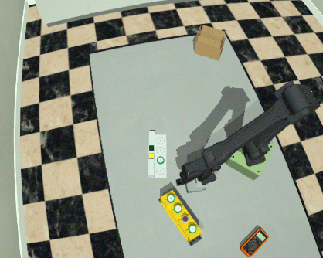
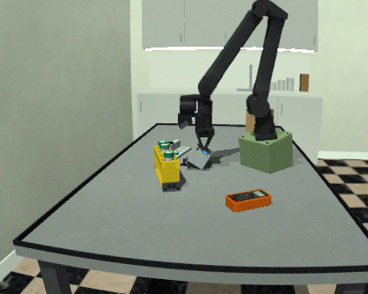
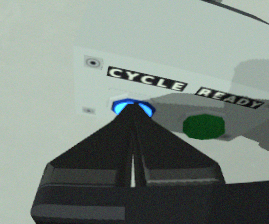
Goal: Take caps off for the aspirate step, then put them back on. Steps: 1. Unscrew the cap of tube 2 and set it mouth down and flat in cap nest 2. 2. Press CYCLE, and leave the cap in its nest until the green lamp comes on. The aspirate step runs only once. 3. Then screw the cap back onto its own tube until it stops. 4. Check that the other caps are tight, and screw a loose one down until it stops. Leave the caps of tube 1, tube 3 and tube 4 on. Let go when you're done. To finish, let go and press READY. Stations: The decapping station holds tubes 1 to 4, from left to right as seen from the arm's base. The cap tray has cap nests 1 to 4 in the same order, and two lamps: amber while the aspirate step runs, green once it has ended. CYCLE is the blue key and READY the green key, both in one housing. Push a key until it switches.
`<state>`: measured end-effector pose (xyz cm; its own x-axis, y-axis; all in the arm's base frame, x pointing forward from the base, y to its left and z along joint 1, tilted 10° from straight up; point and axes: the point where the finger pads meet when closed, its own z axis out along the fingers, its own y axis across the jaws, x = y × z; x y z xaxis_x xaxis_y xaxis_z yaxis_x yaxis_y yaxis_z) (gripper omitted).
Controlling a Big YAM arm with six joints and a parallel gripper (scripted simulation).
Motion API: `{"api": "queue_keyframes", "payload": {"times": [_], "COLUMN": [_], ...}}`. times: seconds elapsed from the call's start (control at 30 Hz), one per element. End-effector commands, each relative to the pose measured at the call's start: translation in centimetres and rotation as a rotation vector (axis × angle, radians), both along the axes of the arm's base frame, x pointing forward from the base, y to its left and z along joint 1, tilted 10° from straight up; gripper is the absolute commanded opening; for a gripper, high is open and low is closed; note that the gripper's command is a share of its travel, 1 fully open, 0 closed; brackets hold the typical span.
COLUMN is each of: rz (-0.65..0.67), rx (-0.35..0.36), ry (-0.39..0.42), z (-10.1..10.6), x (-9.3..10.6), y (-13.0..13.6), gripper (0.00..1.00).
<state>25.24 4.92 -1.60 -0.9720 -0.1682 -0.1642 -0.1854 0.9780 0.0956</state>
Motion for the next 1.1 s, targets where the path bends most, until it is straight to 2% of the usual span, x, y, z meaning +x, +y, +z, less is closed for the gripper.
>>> {"api": "queue_keyframes", "payload": {"times": [0.0, 0.67, 0.7, 0.73, 0.8, 0.87, 1.07], "rz": [0.009, 0.009, 0.002, 0.008, 0.007, 0.001, 0.009], "rx": [0.002, 0.002, 0.002, 0.000, 0.004, 0.005, 0.005], "ry": [0.017, 0.017, -0.005, 0.028, -0.015, -0.030, -0.032], "z": [-1.0, -1.0, -0.1, -0.7, 1.3, 2.4, 3.7], "x": [-0.4, -0.4, 0.6, -0.7, 0.8, 1.5, 1.3], "y": [0.4, 0.4, 0.2, 0.2, 0.0, -0.2, -0.1], "gripper": [0.00, 0.00, 0.00, 0.00, 0.00, 0.00, 0.00]}}
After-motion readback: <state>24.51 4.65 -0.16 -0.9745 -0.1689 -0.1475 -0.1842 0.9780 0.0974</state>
